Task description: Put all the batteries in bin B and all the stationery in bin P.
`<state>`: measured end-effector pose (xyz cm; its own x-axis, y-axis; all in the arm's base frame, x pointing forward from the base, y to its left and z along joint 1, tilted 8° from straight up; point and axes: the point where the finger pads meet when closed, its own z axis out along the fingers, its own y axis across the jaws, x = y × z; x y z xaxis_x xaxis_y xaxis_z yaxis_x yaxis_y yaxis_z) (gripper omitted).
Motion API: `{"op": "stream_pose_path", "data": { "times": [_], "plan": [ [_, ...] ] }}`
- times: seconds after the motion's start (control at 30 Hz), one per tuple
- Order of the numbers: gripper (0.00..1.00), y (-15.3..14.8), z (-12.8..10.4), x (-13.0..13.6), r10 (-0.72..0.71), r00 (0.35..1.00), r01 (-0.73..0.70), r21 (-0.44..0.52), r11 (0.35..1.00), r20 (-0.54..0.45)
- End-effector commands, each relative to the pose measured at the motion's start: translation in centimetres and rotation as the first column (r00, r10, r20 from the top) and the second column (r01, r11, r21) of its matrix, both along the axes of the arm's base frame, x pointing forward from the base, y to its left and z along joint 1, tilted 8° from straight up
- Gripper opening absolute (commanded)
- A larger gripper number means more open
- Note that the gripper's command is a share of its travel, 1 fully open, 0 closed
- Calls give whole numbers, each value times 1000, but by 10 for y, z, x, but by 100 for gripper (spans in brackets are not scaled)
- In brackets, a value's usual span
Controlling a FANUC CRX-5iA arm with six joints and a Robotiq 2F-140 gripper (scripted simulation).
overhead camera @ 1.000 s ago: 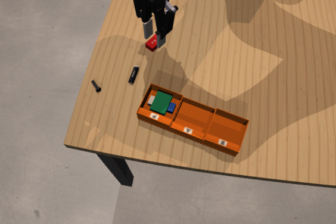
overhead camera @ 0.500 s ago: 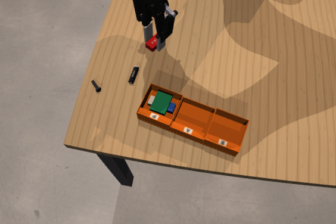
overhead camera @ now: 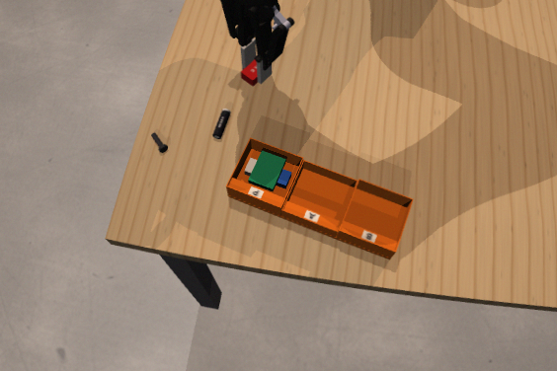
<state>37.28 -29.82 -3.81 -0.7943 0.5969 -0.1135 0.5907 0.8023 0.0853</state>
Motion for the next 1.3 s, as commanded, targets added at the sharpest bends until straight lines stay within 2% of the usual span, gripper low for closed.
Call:
{"op": "stream_pose_path", "data": {
  "times": [0.0, 0.83, 1.17, 1.27],
  "plan": [
    [22, 0, 0, 0, 0, 1000, 0, 0, 1000, 0],
    [22, 0, 0, 0, 0, 1000, 0, 0, 1000, 0],
    [22, 0, 33, -5, 0, 1000, 0, 0, 1000, 0],
    [22, 0, 36, -5, 0, 1000, 0, 0, 1000, 0]
  ]
}}
